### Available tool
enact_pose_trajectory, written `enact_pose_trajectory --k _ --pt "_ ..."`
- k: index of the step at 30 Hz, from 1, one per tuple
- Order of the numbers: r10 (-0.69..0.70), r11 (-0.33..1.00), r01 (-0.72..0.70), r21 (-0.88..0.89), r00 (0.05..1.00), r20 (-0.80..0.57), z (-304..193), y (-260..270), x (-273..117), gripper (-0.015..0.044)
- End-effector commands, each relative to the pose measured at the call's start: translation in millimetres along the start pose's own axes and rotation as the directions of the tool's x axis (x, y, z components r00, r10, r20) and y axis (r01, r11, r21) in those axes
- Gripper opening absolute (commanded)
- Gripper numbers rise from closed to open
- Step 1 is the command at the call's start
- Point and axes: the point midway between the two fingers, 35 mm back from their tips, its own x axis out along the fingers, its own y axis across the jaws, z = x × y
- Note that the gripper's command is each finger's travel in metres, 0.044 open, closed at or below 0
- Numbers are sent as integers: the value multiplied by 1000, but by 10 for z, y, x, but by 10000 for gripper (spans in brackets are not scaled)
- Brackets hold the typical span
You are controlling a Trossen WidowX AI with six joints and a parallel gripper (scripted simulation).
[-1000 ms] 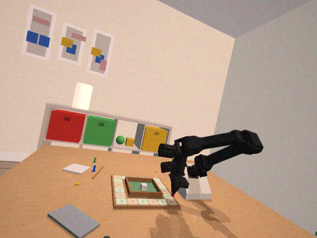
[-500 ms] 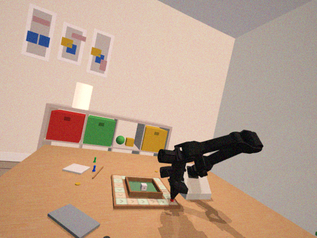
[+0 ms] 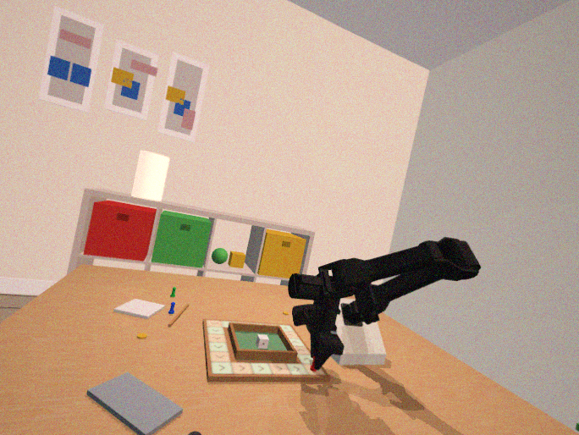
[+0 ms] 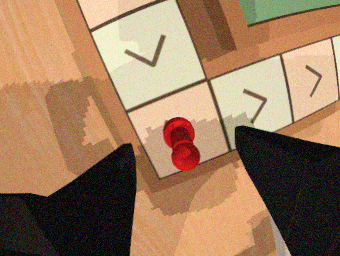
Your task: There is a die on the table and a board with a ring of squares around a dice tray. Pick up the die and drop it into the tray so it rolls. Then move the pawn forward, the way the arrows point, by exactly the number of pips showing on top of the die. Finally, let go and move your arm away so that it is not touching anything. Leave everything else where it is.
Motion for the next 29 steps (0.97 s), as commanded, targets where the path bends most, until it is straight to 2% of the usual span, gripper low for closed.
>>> enact_pose_trajectory --k 1,5,10,16,22,29 --pt "-4 1000 4 0 1000 5 41 1 -212 341" --pt "2 1000 -2 6 1000 -3 23 7 -468 440" --pt "-6 1000 6 -7 1000 3 72 -45 -540 440" --pt "-40 990 42 -132 999 17 331 -565 -927 440" --pt "-6 965 5 -263 1000 -2 342 -1096 -1269 440" --pt "-16 972 19 -233 1000 13 354 -998 -1211 440"
